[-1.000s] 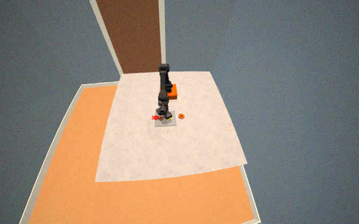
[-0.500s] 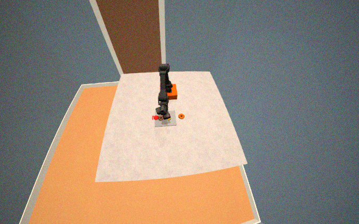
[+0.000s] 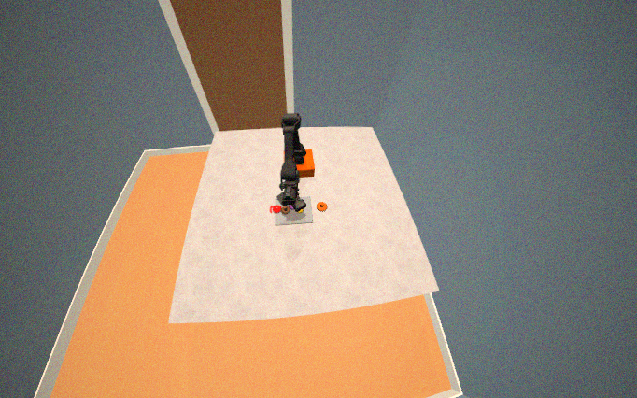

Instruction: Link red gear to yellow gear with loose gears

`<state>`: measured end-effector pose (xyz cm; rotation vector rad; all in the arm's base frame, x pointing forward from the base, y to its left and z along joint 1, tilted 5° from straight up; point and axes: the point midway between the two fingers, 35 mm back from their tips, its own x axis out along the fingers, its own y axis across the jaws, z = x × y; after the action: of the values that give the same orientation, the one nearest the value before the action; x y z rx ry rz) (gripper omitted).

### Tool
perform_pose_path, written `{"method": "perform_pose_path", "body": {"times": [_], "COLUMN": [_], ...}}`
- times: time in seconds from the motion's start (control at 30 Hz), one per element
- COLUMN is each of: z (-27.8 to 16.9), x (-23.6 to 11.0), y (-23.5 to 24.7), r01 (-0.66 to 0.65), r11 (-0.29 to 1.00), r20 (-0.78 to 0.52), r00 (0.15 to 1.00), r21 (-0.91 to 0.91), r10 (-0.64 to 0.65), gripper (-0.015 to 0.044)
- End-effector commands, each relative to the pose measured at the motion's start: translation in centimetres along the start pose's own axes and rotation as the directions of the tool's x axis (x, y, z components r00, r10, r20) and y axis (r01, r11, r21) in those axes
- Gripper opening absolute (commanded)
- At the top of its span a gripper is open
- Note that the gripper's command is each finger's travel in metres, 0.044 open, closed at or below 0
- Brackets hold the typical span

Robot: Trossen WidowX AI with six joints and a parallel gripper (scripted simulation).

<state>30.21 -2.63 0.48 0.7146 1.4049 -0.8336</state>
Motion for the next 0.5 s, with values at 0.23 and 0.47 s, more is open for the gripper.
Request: {"method": "perform_pose_path", "body": {"times": [0.23,0.47], "z": [0.0,-0.07], "x": [0.3,0.05], "y": [0.14,0.09], "r01": [0.001,0.001], "r11": [0.998,1.0], "r20": [-0.002,-0.002], "r00": [1.0,1.0], "r21": [-0.069,0.025], "r10": [-0.001,-0.001], "gripper": [0.0,0.014]}}
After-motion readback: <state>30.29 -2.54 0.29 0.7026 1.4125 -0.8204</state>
